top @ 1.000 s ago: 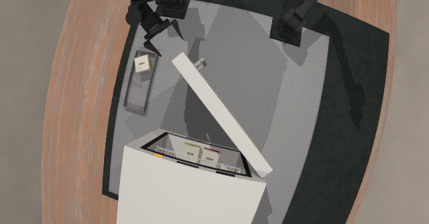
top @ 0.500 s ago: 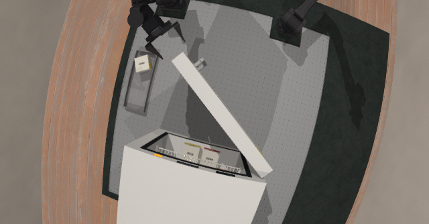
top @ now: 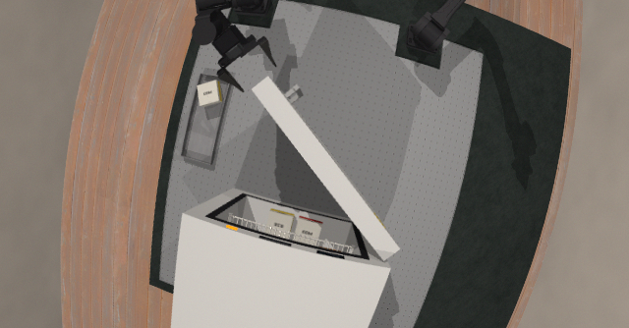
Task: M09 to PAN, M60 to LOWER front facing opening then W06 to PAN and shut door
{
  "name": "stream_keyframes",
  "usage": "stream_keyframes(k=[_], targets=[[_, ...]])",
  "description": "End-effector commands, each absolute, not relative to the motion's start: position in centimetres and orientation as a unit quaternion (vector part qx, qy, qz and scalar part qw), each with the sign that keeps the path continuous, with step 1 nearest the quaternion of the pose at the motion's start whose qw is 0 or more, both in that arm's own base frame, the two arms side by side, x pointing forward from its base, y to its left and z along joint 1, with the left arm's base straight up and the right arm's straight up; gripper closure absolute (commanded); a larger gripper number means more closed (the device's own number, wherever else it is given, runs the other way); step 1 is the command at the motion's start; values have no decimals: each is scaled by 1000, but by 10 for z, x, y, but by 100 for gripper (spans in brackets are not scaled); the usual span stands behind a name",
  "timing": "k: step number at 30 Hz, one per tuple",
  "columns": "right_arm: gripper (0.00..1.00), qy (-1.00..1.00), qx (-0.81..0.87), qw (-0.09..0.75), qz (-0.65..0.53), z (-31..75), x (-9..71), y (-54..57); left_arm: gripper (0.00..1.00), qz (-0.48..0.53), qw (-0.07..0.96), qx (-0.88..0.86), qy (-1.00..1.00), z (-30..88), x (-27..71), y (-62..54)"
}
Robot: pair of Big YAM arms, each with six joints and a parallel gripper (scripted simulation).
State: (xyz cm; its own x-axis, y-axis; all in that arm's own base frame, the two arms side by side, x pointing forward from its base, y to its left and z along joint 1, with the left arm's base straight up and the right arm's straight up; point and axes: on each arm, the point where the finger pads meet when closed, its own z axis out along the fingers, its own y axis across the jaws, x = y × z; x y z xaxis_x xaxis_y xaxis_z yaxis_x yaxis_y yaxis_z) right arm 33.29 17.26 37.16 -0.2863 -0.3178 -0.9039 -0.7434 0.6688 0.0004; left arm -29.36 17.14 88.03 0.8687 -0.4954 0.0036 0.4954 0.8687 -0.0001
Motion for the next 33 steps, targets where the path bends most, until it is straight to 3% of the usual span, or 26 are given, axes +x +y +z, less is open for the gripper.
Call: stream_keyframes(k=[1, 33], targets=[[0, 748, -346, 522, 218, 416, 346, 184, 100, -262, 965, 4, 14, 885, -279, 163], [0, 748, -344, 523, 221, 418, 377, 218, 100, -262, 965, 4, 14, 885, -279, 163]])
